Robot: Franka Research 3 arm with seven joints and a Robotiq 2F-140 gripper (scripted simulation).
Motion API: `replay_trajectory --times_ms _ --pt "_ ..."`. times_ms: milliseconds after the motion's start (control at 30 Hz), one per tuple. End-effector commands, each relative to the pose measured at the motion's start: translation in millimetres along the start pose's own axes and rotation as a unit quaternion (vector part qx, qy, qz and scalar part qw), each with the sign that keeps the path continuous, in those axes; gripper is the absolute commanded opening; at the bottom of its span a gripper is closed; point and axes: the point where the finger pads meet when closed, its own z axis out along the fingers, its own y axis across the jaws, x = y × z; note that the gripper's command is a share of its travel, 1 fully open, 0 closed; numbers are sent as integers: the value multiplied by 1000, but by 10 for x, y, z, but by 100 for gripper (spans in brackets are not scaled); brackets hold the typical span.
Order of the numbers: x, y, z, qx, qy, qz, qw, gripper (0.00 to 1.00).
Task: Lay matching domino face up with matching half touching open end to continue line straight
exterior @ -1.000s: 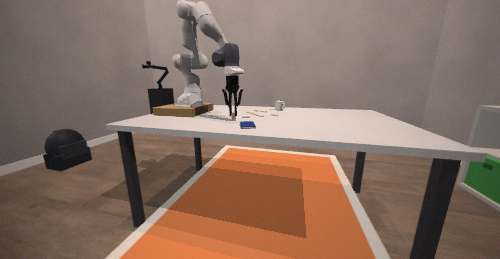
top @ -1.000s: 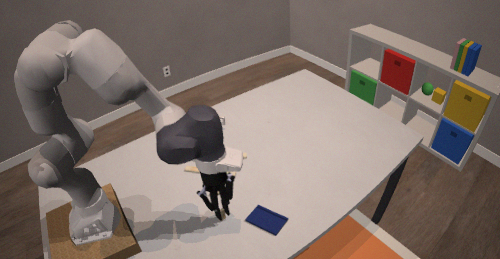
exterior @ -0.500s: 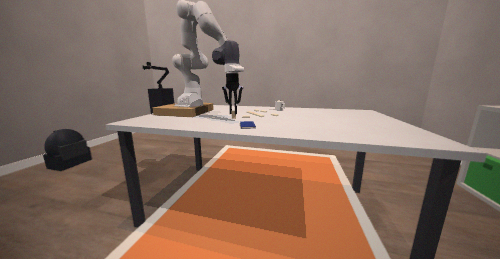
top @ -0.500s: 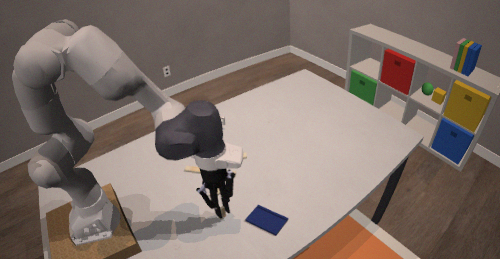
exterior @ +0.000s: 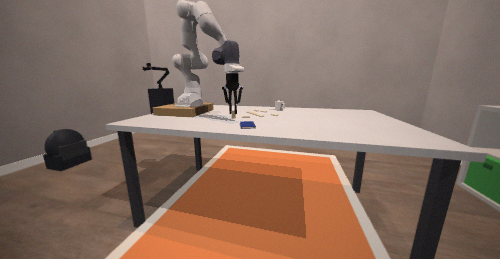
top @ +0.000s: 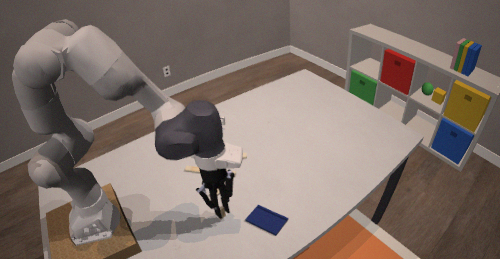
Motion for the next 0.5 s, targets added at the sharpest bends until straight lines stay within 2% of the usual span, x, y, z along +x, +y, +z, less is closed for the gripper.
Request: replay_trajectory --times_ms 0,467 --pt "-9 -1 -4 0 2 -2 1000 22" --pt "-29 -1 -9 0 18 -2 1000 22"
